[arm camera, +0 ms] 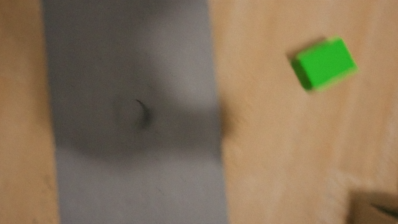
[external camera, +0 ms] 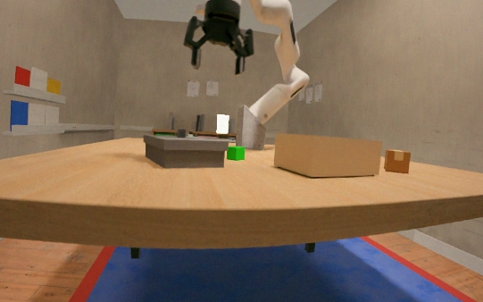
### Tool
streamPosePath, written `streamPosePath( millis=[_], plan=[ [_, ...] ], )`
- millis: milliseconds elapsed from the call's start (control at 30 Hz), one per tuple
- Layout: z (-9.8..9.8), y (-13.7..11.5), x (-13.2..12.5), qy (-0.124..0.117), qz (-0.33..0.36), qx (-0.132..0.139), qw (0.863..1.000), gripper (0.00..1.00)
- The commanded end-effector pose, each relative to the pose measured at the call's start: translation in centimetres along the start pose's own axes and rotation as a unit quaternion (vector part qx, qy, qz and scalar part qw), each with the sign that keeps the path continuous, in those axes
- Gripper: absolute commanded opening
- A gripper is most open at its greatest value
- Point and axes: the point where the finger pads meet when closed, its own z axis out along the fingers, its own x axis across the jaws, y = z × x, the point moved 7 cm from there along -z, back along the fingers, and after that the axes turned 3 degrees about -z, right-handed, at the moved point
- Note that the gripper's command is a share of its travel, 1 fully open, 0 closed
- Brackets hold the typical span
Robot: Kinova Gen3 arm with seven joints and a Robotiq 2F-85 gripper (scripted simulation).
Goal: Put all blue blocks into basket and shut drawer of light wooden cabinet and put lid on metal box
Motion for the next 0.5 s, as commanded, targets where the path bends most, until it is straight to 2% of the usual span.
streamPosePath(
  millis=[0,100,167,467],
  plan=[
    [-0.5,2.3,2.3,-0.005,0.024,-0.004,1.000,1.00],
    [-0.8,4.5,4.8,-0.004,0.049,-0.005,0.999,1.00],
    [-0.8,4.5,4.8,-0.004,0.049,-0.005,0.999,1.00],
    [-1.2,10.9,14.3,0.000,0.142,-0.006,0.990,1.00]
  ],
)
